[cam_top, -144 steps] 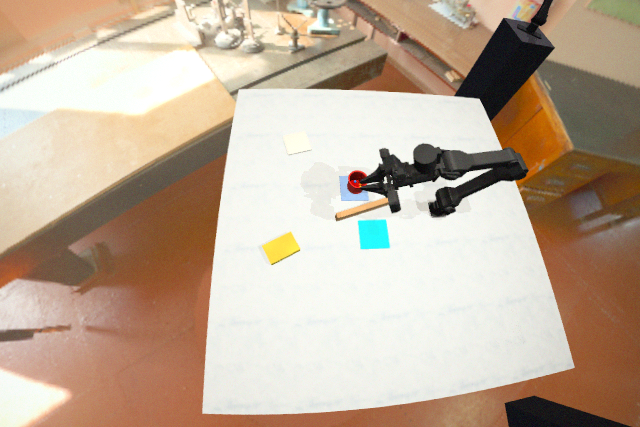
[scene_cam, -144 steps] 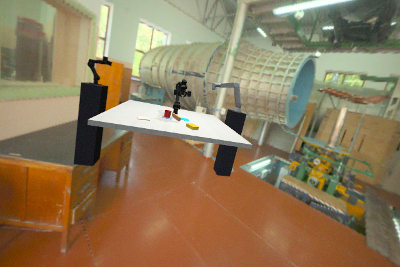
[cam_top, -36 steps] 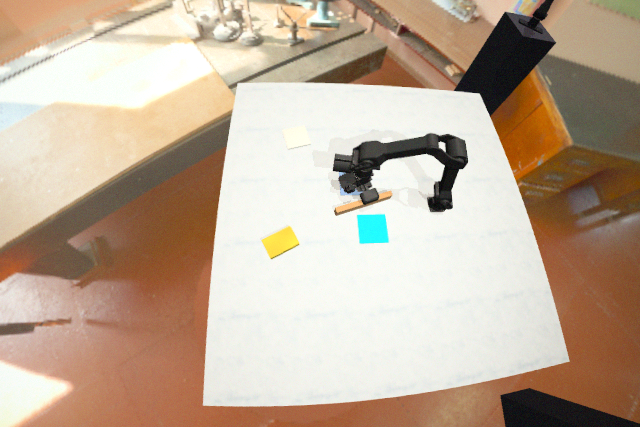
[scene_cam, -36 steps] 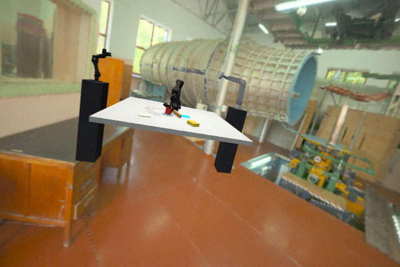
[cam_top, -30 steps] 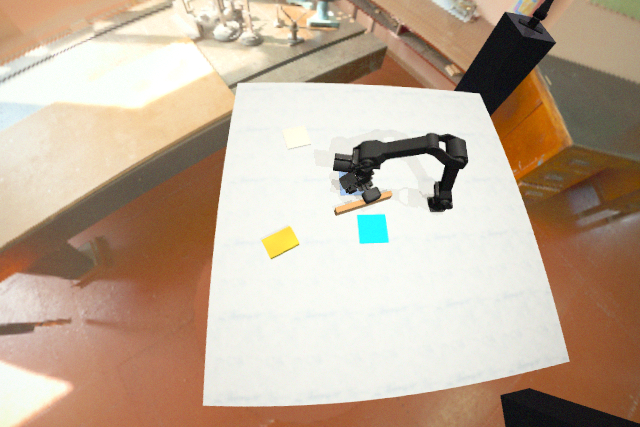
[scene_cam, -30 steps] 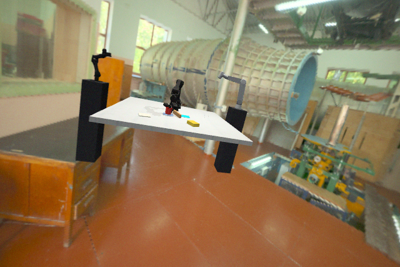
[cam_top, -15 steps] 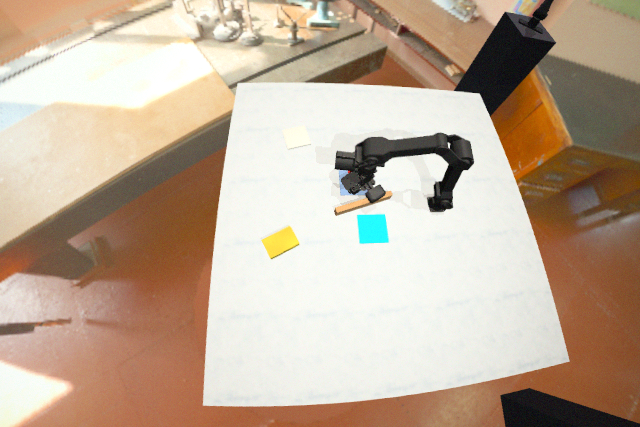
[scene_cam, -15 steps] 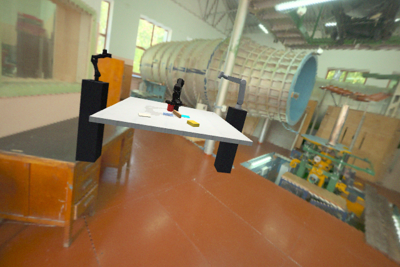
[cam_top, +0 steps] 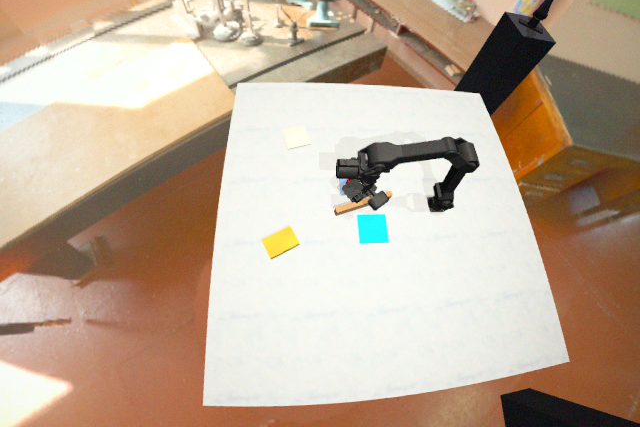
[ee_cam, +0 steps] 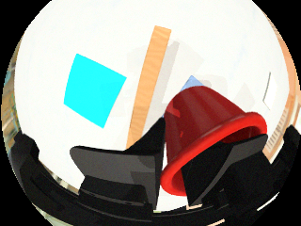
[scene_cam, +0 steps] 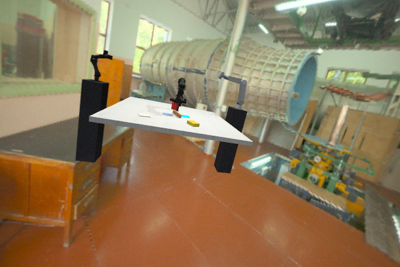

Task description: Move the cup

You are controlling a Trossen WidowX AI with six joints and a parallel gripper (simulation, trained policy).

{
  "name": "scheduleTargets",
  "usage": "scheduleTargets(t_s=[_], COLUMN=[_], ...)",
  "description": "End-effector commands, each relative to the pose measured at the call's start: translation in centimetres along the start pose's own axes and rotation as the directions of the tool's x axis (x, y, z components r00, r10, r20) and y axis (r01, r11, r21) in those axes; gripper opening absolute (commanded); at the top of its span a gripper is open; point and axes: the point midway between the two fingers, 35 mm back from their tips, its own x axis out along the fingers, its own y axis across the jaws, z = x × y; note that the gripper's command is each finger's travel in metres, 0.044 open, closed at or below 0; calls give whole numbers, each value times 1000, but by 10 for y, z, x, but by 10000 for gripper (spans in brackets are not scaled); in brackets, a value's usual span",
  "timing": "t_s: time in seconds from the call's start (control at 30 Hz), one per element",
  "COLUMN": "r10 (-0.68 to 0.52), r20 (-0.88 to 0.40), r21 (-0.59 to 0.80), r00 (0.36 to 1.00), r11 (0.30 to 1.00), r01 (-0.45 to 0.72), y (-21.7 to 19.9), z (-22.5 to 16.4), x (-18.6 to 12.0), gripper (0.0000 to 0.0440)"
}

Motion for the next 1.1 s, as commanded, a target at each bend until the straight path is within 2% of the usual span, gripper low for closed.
scheduleTargets(t_s=[0.0, 0.53, 1.07], r10=[-6, -26, -22], r20=[20, 86, 116], r21=[-18, -108, -170], r00=[1000, 996, 993], r11=[1000, 994, 984], r01=[6, 35, 42], y=[10, 57, 109], z=[9, 41, 53], x=[-6, -13, 0], gripper=[0, 0, 0])
